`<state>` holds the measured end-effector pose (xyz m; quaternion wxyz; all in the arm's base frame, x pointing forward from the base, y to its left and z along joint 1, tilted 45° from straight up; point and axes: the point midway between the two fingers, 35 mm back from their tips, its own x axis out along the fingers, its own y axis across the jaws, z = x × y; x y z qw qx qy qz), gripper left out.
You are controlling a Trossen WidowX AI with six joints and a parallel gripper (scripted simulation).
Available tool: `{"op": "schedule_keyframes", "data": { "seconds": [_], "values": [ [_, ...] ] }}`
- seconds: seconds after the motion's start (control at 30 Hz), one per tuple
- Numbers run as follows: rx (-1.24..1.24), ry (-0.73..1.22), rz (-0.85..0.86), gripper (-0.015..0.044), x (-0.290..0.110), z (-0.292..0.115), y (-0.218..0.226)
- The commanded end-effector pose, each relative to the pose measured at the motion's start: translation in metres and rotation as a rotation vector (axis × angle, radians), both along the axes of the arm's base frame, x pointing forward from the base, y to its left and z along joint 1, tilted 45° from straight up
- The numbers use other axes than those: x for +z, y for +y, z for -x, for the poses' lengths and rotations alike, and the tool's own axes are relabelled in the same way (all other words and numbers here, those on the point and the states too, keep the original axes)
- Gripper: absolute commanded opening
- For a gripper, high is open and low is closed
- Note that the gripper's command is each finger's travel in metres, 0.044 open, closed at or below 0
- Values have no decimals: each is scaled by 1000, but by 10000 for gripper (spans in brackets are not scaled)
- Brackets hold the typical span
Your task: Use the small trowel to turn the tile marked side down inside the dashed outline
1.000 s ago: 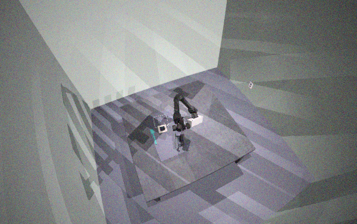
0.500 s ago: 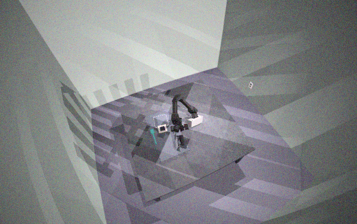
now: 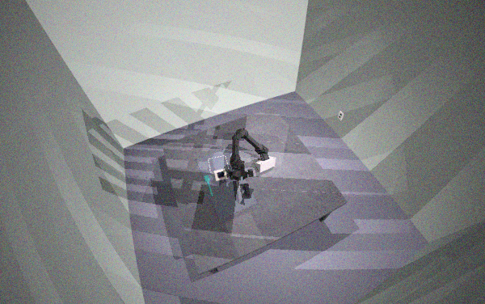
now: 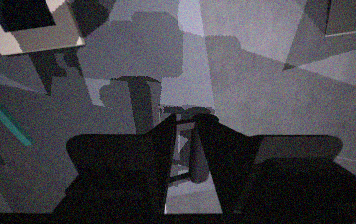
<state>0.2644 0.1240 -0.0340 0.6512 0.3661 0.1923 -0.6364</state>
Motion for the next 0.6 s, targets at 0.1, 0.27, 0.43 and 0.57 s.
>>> {"op": "schedule_keyframes", "data": {
  "seconds": [0.1, 0.27, 0.43, 0.57],
  "values": [
    [2, -2, 2, 100, 3, -14, -2],
    [2, -3, 2, 100, 5, -22, -3],
    [2, -3, 3, 100, 7, -30, -3],
    [2, -3, 3, 100, 9, -37, -4]
  ]
}}
